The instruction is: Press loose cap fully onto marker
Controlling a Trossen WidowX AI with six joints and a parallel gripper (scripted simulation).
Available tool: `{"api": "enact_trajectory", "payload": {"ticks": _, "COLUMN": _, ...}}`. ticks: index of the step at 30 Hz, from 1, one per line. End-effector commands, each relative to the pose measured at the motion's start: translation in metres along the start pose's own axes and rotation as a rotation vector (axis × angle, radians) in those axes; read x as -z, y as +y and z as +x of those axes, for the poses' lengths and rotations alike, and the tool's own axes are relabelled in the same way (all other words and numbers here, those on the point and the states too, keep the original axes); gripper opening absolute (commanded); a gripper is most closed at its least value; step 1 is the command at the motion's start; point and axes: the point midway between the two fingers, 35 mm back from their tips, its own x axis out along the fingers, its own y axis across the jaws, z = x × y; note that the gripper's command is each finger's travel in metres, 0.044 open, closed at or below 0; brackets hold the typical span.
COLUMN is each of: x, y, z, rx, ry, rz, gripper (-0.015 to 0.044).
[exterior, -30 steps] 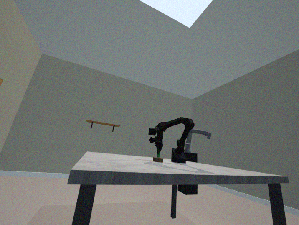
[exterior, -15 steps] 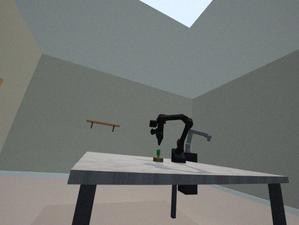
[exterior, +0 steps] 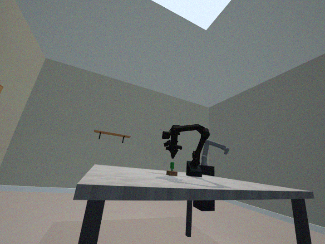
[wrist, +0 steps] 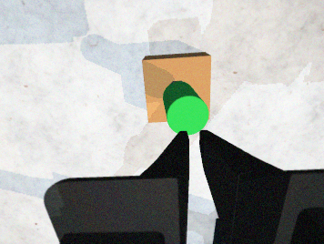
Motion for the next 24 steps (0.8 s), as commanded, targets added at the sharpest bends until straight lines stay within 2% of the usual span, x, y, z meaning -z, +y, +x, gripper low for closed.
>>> {"api": "enact_trajectory", "payload": {"ticks": 1, "x": 0.0, "y": 0.0, "z": 0.001, "rx": -0.004, "ry": 0.0, "rz": -0.007, "gripper": 0.0}}
{"api": "enact_trajectory", "payload": {"ticks": 24, "x": 0.0, "y": 0.0, "z": 0.024, "rx": -0.005, "ry": 0.0, "rz": -0.007, "gripper": 0.0}}
